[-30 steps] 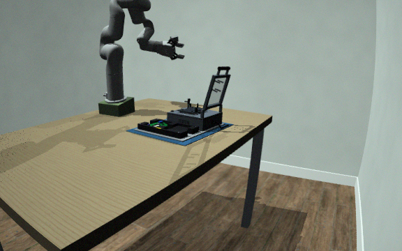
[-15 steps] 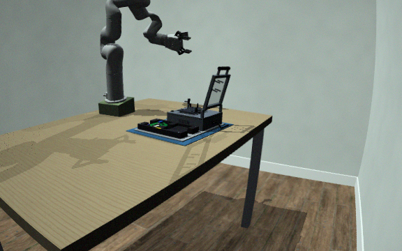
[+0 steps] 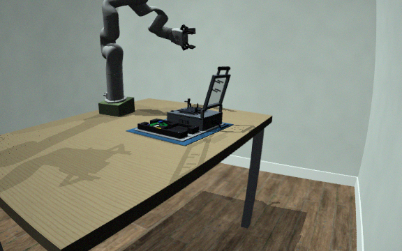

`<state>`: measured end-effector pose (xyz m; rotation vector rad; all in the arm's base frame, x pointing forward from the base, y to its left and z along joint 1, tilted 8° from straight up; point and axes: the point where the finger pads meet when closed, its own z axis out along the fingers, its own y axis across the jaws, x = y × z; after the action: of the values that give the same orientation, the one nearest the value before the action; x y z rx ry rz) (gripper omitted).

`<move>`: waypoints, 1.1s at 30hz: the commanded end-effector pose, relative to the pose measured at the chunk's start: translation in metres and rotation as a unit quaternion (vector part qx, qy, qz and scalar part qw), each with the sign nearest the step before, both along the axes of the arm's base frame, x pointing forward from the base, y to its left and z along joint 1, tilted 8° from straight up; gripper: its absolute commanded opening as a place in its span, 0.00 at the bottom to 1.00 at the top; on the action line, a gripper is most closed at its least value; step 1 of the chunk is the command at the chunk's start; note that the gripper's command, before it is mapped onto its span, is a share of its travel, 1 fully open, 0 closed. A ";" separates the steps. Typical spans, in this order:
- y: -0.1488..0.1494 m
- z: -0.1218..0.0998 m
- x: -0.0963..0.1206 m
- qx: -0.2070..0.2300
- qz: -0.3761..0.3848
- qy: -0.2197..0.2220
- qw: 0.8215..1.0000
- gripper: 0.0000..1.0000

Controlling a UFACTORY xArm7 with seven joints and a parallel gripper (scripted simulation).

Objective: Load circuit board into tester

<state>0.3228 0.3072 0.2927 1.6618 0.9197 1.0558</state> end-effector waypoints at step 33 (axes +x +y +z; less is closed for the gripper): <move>-0.072 0.038 0.043 -0.056 -0.083 0.071 0.992 1.00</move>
<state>0.3652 0.2350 0.3285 1.7022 0.8971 0.7702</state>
